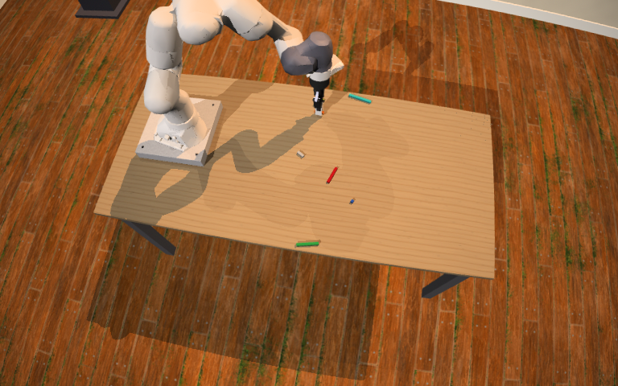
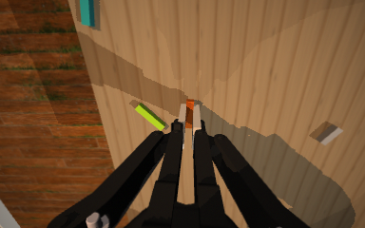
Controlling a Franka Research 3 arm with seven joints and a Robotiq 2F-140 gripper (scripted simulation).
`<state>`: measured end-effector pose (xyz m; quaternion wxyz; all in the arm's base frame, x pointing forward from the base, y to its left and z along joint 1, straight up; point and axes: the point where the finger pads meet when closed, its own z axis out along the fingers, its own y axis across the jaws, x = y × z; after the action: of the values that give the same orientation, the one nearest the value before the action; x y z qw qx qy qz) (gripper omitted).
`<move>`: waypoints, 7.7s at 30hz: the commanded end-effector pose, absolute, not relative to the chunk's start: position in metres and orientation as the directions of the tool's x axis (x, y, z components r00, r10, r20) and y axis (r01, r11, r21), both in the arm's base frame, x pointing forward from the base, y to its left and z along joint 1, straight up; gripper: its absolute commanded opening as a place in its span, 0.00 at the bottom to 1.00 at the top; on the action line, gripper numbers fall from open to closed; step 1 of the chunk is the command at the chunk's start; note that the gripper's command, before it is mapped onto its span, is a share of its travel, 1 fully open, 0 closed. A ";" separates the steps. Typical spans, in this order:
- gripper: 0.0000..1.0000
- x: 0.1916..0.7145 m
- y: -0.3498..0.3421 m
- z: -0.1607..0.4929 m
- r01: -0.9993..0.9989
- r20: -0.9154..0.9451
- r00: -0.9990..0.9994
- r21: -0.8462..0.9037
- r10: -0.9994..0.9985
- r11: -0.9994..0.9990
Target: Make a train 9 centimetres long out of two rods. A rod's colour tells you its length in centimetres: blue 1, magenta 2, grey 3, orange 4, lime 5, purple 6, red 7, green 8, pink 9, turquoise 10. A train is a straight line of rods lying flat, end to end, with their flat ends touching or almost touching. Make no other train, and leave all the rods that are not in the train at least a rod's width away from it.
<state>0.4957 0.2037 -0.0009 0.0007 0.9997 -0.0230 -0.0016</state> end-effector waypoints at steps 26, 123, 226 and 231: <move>0.12 0.497 0.205 -0.001 -0.053 -0.001 0.999 0.002 -0.053 -0.999; 0.23 0.497 0.205 -0.013 -0.053 -0.001 0.999 0.002 -0.053 -0.999; 0.23 0.485 0.262 0.055 0.711 -0.002 0.703 0.001 0.711 -0.703; 0.23 0.485 0.262 0.055 0.711 -0.002 0.703 0.001 0.711 -0.703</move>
<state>0.4824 0.2623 0.0546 0.0037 0.9351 0.3542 -0.0022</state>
